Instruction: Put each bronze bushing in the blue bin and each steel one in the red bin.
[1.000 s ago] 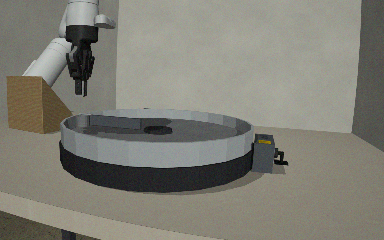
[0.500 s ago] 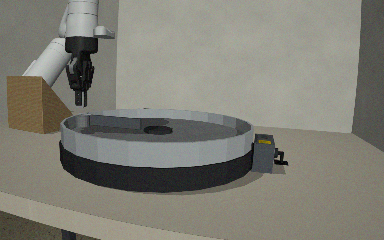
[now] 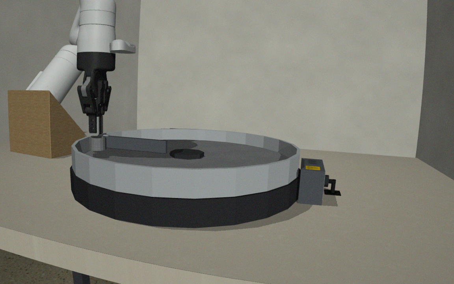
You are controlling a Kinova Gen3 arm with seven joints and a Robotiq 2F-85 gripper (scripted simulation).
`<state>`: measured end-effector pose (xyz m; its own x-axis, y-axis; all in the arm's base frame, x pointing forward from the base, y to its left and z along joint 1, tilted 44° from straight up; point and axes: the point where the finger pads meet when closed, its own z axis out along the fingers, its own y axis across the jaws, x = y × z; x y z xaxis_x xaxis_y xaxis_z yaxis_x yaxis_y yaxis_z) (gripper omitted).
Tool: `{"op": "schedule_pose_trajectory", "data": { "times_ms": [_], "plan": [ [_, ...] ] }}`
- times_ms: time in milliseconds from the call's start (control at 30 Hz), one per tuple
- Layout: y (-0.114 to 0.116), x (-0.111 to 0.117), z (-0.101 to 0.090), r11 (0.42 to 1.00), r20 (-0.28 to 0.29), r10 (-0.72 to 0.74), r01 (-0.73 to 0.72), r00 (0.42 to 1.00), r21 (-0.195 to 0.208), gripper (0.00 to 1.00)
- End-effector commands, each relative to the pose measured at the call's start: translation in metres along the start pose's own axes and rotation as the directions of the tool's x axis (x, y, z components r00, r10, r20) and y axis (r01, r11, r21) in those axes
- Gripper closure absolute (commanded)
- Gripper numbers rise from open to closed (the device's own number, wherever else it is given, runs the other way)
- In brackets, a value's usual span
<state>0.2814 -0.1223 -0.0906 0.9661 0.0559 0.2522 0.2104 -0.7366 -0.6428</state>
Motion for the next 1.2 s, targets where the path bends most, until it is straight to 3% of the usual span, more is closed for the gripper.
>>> {"op": "schedule_pose_trajectory", "data": {
  "times_ms": [0, 1167],
  "plan": [
    [0.000, 0.000, 0.000, 1.000, 0.000, 0.000, 0.000, 1.000, -0.001, 0.86],
    [0.000, 0.000, 0.027, 1.000, -0.001, 0.000, 0.000, 1.000, -0.001, 0.86]
  ]
}}
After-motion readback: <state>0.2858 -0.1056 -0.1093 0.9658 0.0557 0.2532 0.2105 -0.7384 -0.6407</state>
